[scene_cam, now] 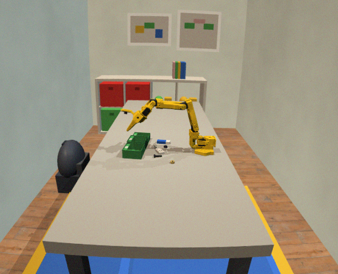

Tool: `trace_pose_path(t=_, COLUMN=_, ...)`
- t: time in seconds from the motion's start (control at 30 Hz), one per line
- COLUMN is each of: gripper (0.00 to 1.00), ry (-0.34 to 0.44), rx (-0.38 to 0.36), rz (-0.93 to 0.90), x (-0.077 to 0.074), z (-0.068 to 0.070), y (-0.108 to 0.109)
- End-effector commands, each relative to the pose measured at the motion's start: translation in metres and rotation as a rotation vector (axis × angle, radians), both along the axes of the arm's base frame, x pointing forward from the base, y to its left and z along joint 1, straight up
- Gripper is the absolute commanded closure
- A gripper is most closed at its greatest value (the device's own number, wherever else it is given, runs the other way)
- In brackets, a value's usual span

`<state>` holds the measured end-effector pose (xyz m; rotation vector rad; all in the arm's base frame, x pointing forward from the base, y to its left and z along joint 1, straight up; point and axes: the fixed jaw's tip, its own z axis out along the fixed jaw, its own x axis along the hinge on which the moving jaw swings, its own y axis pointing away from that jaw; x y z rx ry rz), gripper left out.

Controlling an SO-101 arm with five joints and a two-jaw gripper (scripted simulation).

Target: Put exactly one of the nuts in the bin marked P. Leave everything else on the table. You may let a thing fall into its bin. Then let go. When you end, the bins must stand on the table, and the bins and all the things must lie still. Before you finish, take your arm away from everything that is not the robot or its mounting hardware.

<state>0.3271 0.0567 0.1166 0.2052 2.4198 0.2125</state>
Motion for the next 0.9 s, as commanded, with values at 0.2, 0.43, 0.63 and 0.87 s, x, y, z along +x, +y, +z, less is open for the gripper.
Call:
trace_pose_path(t=0.2, gripper=0.07, ry=-0.031, rx=0.047, rz=-0.064, x=-0.005, z=0.019, y=-0.007)
trace_pose_path(t=0.43, gripper=0.29, ry=0.237, rx=0.146, rz=-0.373, x=-0.05, z=-0.012, y=-0.048)
trace_pose_path(t=0.63, gripper=0.48, ry=0.373, rx=0.194, rz=-0.551, x=-0.079, z=-0.026, y=-0.065)
trace_pose_path(t=0.87, gripper=0.71, ry=0.576, rx=0.257, rz=-0.839, x=-0.129, z=-0.044, y=-0.084)
